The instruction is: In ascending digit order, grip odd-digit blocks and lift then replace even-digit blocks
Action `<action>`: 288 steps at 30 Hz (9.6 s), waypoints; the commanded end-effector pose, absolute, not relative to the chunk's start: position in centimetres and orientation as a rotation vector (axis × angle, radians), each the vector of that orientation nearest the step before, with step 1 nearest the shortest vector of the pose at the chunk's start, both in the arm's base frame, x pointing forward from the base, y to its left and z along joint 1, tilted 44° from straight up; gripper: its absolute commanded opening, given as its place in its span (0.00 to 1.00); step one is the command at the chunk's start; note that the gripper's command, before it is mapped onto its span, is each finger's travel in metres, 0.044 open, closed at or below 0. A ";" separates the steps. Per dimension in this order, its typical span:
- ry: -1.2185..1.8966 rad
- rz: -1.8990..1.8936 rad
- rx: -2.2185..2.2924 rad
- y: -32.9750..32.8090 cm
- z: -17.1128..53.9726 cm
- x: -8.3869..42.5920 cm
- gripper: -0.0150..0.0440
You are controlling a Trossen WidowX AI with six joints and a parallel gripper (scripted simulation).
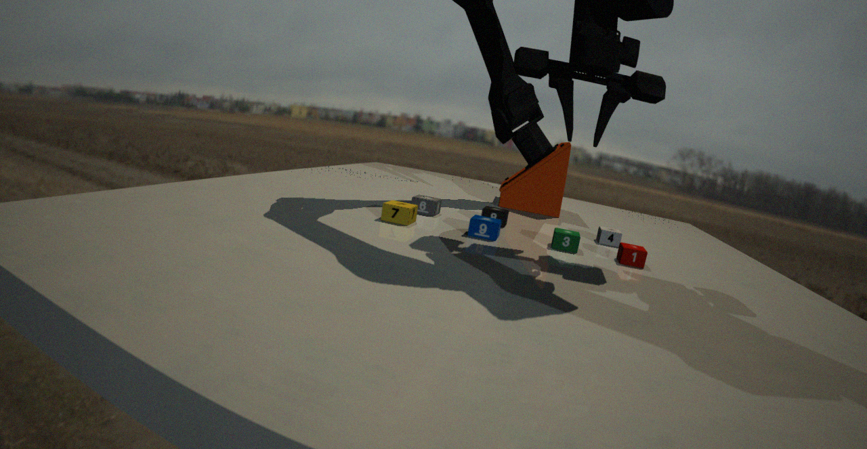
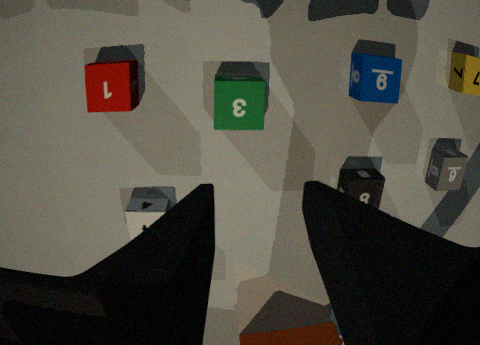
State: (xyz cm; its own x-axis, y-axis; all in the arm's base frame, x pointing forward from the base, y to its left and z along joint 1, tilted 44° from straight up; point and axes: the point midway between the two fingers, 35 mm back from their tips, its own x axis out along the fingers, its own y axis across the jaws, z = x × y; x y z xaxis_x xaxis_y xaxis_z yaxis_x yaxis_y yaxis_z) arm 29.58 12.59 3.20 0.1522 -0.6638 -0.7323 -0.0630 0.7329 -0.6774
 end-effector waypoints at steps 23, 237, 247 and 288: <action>1.380 -0.484 -0.650 13.3 -6.8 21.6 0.68; 1.374 -0.498 -0.663 -9.0 6.7 27.5 0.80; 1.374 -0.498 -0.663 -9.0 6.7 27.5 0.46; 1.374 -0.498 -0.663 -8.0 7.7 27.4 0.46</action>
State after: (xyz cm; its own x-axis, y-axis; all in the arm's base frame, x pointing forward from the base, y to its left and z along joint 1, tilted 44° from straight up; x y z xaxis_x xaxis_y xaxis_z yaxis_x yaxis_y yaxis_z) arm 27.34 -7.94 7.73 0.1428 -0.6736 -0.7251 -0.0621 0.7251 -0.6858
